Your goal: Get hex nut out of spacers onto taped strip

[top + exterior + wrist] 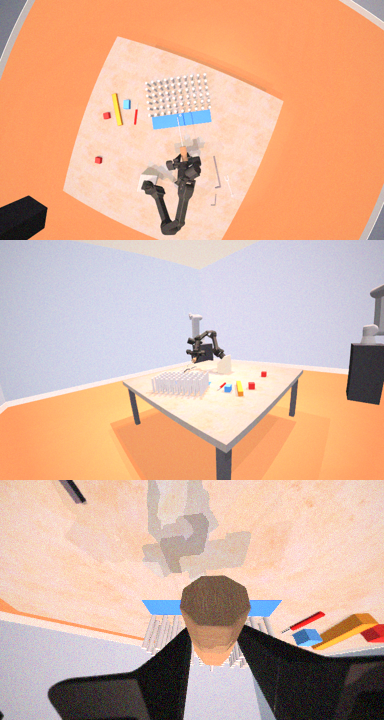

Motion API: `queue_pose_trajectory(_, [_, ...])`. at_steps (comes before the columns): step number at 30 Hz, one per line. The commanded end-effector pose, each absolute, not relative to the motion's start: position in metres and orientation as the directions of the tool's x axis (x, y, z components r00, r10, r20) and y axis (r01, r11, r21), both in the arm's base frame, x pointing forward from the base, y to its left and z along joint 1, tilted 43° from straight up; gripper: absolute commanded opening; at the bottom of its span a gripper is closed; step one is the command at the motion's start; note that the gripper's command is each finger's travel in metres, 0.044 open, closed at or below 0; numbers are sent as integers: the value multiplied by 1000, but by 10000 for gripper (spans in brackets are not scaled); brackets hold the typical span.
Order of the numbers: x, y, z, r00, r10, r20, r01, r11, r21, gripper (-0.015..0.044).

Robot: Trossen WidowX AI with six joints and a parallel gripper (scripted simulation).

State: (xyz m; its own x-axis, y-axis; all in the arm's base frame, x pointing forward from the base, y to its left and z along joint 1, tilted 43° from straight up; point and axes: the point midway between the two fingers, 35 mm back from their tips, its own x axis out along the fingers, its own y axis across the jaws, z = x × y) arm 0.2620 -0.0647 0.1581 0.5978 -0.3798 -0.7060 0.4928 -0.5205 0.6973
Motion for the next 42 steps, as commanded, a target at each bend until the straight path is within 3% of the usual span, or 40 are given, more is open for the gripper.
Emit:
queue_pose_trajectory(1, [272,-51,154,598,-337,-727,541,-499,677,0])
queue_pose_trajectory(17, [305,19,121,529,-185,-828,771,-301,560,0])
queue_pose_trajectory(42, [316,141,43,324,-43,-945,946,-22,325,0])
